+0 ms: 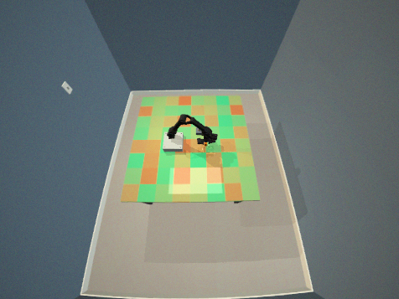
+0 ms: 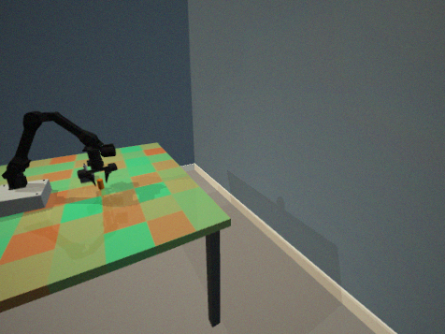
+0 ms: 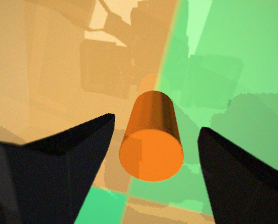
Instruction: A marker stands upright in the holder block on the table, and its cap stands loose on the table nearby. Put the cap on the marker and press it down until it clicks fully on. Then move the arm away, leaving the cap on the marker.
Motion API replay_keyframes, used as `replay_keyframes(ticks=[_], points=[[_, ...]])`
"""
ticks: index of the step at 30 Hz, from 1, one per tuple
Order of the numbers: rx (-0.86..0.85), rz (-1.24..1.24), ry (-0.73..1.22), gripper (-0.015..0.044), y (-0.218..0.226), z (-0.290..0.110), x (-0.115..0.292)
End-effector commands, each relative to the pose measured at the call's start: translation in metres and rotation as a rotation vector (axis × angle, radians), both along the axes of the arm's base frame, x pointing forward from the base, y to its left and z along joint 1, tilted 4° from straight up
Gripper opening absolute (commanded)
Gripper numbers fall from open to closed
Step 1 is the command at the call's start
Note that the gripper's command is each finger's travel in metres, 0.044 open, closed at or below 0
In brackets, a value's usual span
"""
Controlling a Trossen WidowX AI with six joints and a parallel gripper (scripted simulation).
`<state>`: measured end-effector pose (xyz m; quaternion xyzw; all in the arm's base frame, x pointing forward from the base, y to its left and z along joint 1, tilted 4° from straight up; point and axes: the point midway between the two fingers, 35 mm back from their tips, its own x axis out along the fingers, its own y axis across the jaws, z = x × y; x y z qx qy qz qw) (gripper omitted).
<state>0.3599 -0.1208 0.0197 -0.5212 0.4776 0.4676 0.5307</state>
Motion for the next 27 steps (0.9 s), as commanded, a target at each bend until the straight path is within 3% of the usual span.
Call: replay_keyframes(ticks=[1, 3, 7, 16, 19, 27], points=[[-0.002, -0.005, 0.007, 0.0248, 0.0, -0.008, -0.001], [-0.002, -0.005, 0.007, 0.0248, 0.0, -0.009, -0.001], [-0.002, -0.005, 0.007, 0.0143, 0.0, -0.009, -0.001], [-0.002, -0.005, 0.007, 0.0083, 0.0, -0.009, -0.001], [-0.002, -0.005, 0.007, 0.0004, 0.0, -0.003, -0.001], [-0.002, -0.005, 0.007, 0.0, 0.0, 0.03, -0.003]])
